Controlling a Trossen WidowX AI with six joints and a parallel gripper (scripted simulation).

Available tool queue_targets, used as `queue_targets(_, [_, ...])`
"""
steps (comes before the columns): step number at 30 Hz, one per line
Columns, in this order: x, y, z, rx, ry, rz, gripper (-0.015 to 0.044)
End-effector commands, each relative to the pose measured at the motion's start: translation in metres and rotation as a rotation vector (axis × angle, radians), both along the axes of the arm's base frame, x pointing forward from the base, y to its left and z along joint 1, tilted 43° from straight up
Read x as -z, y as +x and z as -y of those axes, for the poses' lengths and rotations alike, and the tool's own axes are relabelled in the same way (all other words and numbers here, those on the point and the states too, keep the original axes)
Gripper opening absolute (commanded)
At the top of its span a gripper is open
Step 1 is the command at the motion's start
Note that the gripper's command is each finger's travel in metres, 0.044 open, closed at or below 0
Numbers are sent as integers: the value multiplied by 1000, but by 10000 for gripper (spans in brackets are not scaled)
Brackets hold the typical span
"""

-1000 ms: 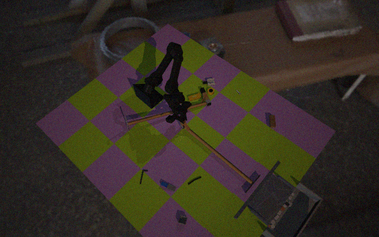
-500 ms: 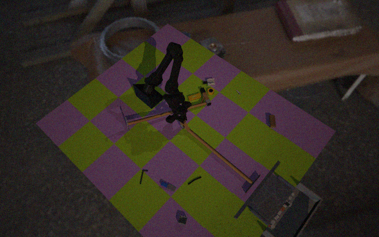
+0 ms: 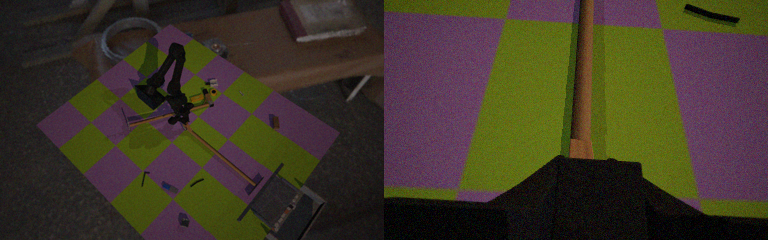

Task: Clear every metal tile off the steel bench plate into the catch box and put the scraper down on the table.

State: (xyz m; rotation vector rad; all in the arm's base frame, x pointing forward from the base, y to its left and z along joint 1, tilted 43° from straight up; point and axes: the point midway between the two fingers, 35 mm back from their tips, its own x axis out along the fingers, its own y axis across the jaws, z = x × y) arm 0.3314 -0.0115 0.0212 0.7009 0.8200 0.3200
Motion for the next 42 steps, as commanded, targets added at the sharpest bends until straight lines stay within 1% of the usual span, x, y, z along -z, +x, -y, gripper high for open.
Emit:
queue_targets(1, [0, 0, 0, 0, 0, 0, 0])
queue_targets(26, [-2, -4, -2, -14, -3, 1, 0])
queue_targets(41, [6, -4, 2, -14, -4, 1, 0])
queue_targets(42, [4, -5, 1, -13, -2, -4, 26])
